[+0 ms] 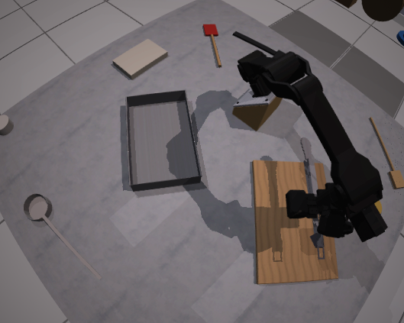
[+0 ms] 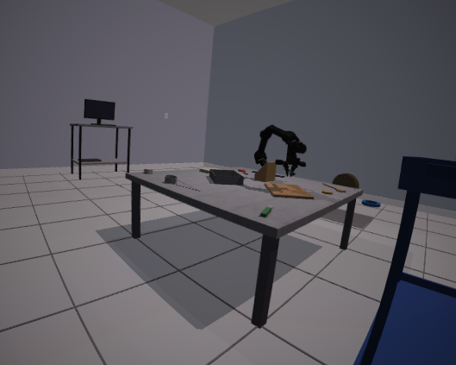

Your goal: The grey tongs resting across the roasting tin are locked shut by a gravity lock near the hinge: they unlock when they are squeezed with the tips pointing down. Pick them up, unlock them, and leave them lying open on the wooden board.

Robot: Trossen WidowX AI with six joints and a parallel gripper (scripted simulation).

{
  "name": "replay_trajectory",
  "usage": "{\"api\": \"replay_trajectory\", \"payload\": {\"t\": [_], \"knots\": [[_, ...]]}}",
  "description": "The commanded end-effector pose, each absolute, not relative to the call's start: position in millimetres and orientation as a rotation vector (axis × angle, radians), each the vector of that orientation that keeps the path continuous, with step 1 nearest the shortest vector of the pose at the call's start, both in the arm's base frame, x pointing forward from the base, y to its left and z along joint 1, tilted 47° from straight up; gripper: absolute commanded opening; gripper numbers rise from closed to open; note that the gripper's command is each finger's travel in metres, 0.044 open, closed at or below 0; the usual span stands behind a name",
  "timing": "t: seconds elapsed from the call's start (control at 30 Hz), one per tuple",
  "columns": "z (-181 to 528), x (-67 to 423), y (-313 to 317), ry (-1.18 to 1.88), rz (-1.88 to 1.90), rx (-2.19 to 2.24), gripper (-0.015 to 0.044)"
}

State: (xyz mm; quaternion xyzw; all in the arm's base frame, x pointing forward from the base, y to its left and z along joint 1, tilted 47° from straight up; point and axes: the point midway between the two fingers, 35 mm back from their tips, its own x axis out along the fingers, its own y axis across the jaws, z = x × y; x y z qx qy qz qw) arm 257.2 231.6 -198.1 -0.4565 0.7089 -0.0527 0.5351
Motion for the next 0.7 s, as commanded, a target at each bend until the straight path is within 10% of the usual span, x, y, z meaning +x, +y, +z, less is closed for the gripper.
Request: {"api": "replay_trajectory", "payload": {"t": [0.0, 0.67], "knots": [[-203.0, 257.4, 225.2, 1.689, -0.125, -1.094, -0.0150], [-224.3, 255.0, 200.2, 1.689, -0.128, -1.095, -0.0150]]}}
